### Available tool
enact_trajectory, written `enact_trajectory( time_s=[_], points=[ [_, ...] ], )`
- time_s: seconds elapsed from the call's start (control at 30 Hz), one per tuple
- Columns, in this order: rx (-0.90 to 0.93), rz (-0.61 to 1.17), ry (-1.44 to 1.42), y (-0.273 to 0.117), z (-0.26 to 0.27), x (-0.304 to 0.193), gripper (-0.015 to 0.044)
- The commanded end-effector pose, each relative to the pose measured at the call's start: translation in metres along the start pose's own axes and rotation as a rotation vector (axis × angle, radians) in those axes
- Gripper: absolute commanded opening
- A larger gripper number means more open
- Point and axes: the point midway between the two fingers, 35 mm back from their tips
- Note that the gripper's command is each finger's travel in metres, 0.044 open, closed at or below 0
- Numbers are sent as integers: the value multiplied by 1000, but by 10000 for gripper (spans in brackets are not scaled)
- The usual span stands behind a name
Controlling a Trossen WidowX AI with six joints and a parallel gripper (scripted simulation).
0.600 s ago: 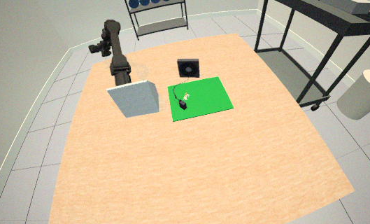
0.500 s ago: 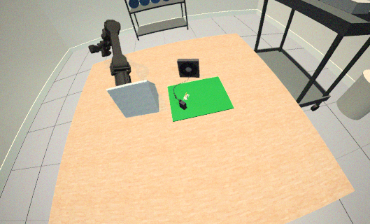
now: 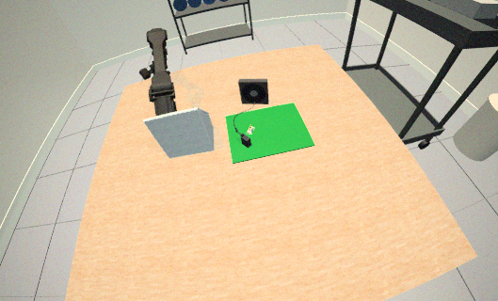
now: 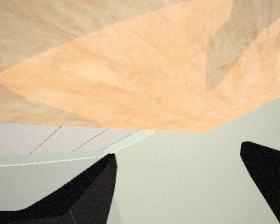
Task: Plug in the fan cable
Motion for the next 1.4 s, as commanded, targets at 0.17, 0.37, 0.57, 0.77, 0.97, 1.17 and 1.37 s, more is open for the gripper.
enact_trajectory(
  time_s=[0.17, 0.37, 0.57, 0.77, 0.97, 1.17, 1.37],
  points=[
    [88, -88, -255, -39, 41, 26, 440],
    [154, -164, -424, -69, 70, 42, 440],
    [196, -256, -459, -101, 79, 52, 440],
    [258, -342, -660, -141, 107, 63, 440],
    [259, -512, -777, -194, 130, 106, 440],
    [233, -688, -867, -252, 145, 150, 440],
    [183, -862, -924, -315, 152, 194, 440]
  ],
)
Point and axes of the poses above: the point midway between the two fingers, 35 mm back from their tips, its own y axis out along the fingers, its own z axis across the jaws, x = y × z, and after that the axes turned 1 degree about -y, right-handed
